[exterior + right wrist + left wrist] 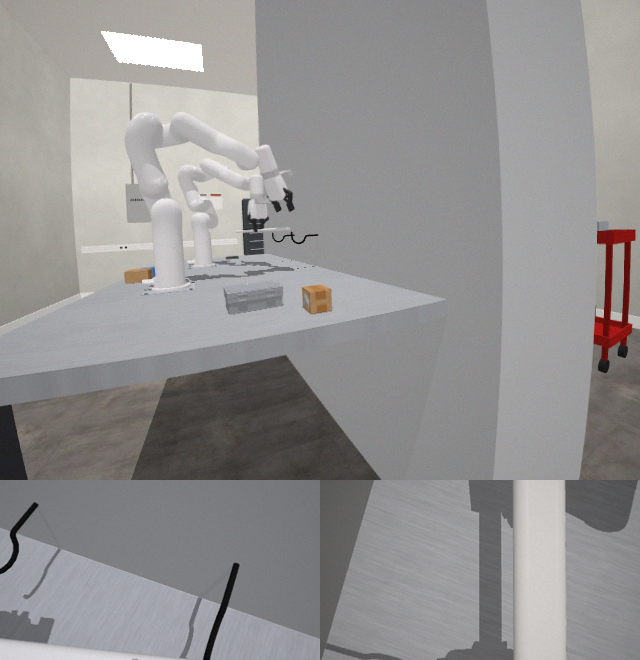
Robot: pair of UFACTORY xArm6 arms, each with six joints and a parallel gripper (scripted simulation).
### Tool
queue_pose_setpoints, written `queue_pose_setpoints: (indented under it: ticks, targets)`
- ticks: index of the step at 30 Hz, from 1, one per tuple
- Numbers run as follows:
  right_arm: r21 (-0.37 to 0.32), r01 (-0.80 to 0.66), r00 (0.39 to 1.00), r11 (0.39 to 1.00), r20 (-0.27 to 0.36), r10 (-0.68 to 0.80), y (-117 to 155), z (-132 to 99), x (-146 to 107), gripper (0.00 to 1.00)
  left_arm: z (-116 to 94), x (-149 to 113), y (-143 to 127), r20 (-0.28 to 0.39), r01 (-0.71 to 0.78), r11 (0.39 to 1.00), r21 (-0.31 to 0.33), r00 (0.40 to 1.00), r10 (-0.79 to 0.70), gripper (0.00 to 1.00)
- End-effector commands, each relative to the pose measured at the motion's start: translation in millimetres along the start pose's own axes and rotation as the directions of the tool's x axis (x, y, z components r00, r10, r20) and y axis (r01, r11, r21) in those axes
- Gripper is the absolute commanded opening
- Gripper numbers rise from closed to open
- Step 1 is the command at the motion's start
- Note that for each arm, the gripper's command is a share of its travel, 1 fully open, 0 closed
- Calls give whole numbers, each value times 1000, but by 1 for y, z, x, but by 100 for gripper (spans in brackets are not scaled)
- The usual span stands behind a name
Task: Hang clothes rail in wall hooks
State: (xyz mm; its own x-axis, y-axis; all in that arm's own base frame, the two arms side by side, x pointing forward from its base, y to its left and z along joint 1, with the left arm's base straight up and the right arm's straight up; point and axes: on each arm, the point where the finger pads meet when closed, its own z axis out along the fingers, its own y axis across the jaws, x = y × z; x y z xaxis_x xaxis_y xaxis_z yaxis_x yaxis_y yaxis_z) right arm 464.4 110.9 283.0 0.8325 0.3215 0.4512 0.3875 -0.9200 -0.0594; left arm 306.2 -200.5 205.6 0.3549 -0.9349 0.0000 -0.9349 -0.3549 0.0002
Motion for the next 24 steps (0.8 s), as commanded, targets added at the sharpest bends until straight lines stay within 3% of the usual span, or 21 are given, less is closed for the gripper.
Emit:
queue_pose_setpoints:
  ticks: [1,7,24]
  targets:
    - [-2,-6,1000,1000,-8,6,1,-1,2,100,-12,2,-1,-7,0,1000,5,1000,0,0]
    - [-2,-6,1000,1000,-8,6,1,-1,2,100,-23,2,-1,-7,0,1000,5,1000,0,0]
    - [-2,-6,1000,1000,-8,6,1,-1,2,100,-25,7,-1,-7,0,1000,5,1000,0,0]
